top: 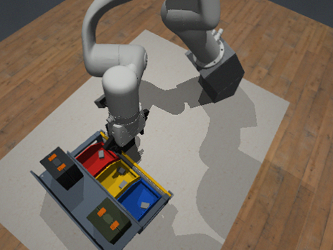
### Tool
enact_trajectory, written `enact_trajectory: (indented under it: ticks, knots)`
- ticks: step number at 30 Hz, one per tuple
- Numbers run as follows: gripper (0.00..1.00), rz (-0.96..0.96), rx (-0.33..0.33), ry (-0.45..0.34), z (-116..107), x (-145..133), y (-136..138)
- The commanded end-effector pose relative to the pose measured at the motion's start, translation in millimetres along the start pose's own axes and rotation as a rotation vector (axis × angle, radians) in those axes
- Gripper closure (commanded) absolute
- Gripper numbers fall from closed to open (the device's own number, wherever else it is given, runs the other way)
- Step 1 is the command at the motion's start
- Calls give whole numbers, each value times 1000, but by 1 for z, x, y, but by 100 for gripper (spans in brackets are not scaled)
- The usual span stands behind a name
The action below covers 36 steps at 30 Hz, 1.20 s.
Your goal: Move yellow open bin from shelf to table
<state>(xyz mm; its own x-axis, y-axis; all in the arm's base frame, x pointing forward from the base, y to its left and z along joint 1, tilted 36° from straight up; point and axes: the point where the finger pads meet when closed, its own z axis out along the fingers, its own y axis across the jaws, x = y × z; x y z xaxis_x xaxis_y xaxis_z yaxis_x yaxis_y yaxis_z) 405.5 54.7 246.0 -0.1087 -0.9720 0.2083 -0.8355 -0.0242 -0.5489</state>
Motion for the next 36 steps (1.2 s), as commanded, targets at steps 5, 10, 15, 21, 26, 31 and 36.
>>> enact_trajectory:
  ticks: [5,10,15,21,26,31,36]
  knots:
    - [0,1,3,-1,-1,1,1]
    - [0,1,3,-1,-1,1,1]
    - [0,1,3,-1,-1,2,3]
    - [0,1,3,-1,-1,2,4]
    - [0,1,3,-1,-1,2,4]
    - [0,1,3,-1,-1,2,4]
    - [0,1,3,-1,-1,3,5]
